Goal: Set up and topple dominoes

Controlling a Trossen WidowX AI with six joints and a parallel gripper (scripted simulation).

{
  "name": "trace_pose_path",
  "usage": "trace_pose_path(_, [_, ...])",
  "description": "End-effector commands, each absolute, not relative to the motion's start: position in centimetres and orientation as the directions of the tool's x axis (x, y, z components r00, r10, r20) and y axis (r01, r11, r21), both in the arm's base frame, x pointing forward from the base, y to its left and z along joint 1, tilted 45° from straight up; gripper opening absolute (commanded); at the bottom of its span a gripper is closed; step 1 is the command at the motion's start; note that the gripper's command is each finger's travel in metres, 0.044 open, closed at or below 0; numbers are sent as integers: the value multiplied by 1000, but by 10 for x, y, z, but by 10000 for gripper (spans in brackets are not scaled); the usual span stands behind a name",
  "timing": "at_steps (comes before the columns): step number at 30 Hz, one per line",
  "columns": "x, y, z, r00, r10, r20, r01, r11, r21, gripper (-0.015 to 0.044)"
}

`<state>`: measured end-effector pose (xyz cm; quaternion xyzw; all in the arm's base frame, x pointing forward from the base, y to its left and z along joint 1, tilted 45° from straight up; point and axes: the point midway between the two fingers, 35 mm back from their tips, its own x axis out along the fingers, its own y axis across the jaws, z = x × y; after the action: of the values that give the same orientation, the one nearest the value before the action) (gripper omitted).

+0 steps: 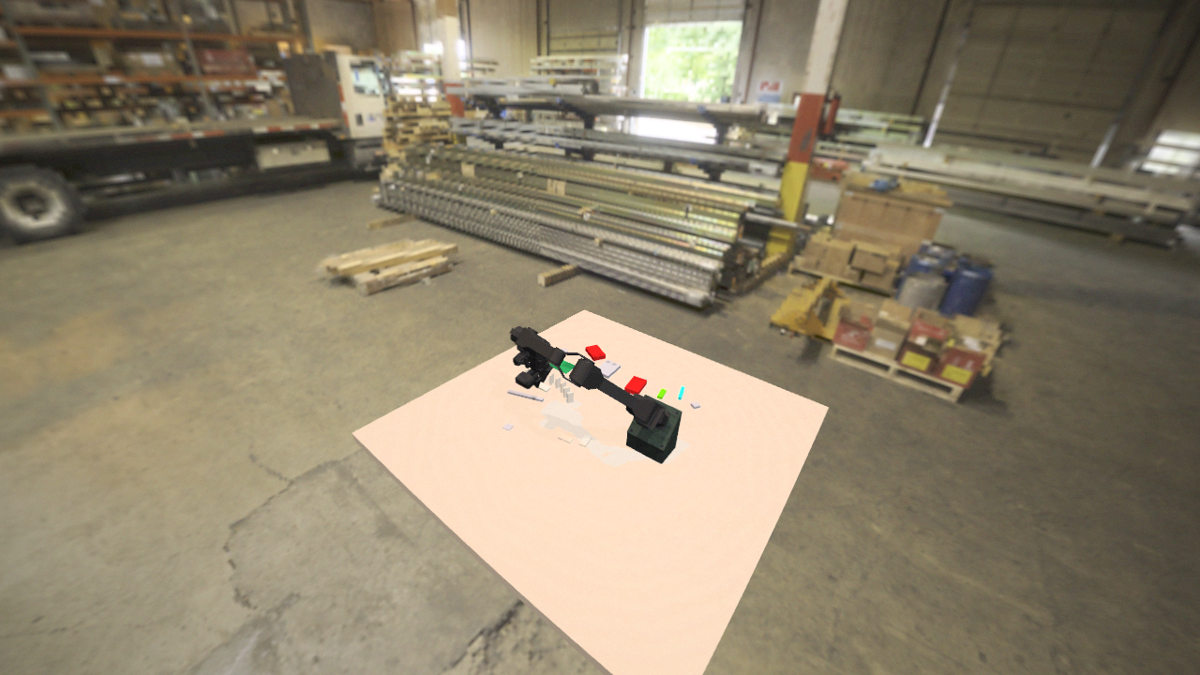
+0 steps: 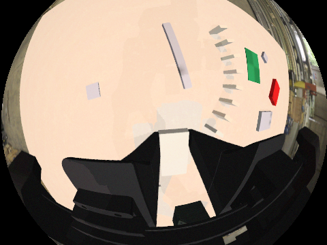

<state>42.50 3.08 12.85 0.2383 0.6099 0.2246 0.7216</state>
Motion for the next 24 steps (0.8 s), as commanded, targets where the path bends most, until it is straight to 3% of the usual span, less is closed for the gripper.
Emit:
trace_pose_path(1, [429,33,116,187,579,-793,-33,811,584,107])
trace_pose_path(24, [457,42,73,451,393,-801,-18,901,433,107])
